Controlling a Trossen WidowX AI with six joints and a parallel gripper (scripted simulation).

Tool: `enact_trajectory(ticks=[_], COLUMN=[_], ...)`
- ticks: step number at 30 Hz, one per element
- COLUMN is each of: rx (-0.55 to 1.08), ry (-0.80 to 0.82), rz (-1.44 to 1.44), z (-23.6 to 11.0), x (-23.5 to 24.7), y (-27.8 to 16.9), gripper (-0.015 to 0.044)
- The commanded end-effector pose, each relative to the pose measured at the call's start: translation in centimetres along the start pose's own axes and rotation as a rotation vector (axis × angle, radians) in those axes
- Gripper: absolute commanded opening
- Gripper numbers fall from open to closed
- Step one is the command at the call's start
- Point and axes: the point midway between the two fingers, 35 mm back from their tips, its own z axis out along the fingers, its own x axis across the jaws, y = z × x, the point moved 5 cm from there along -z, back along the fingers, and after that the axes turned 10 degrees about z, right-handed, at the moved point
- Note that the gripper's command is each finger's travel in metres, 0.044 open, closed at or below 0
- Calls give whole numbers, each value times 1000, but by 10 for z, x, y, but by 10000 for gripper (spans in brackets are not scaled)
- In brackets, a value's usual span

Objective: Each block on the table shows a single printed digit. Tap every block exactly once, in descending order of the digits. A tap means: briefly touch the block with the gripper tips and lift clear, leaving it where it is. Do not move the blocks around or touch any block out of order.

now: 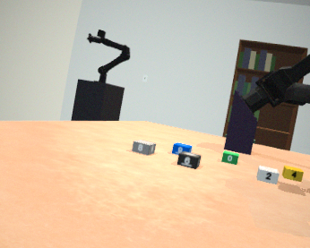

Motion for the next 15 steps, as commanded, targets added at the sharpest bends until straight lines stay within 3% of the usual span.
enact_trajectory(ticks=[1, 15], rx=[1, 1], ry=[-1, -1], rz=[14, 14], z=[15, 32], x=[-3, -3], y=[-2, -2], gripper=[20, 20])
